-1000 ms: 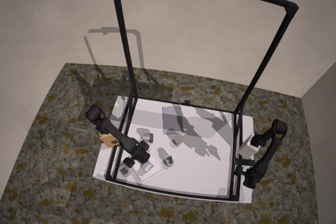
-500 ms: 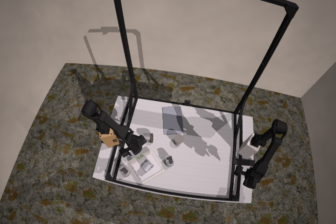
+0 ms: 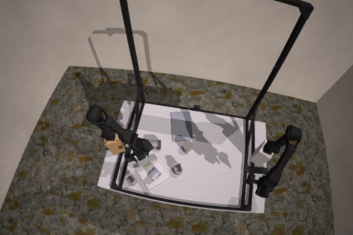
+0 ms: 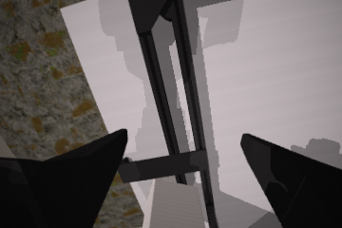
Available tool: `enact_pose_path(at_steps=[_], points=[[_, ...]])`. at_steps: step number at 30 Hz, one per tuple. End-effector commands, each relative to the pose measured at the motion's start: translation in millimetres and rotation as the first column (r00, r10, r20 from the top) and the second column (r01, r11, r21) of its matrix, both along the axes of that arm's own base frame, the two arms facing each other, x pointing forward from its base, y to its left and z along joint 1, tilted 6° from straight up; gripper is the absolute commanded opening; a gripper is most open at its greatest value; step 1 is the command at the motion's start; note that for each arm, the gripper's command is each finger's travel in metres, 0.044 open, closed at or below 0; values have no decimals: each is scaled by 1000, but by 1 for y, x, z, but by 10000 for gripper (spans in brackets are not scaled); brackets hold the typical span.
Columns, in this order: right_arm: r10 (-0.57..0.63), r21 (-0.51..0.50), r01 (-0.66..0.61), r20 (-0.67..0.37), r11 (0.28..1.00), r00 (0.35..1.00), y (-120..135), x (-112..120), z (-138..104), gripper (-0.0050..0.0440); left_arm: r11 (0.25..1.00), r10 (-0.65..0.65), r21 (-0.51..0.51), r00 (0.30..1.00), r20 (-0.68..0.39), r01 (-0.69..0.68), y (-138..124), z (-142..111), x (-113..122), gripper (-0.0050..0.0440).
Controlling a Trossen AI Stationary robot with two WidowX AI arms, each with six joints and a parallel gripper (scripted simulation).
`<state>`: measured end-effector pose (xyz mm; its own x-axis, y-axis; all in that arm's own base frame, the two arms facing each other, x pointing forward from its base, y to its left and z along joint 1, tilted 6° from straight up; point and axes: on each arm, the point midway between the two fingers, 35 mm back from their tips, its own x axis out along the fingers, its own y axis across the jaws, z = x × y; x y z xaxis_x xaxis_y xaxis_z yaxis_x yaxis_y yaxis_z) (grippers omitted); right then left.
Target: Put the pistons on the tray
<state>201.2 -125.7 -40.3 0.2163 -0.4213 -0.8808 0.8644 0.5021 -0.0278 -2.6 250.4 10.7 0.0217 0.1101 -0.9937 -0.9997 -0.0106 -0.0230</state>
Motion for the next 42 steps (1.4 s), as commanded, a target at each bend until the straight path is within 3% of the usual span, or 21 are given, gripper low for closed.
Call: enact_pose_path(at_steps=[1,42], points=[[-3,1,3,-9,1000,1000,0,-3,-2,378,1000,-3,0,1000,2,3,0,0,0,440],[15,13,-15,-17,1000,1000,0,-1,-2,378,1000,-3,0,1000,2,3,0,0,0,440]])
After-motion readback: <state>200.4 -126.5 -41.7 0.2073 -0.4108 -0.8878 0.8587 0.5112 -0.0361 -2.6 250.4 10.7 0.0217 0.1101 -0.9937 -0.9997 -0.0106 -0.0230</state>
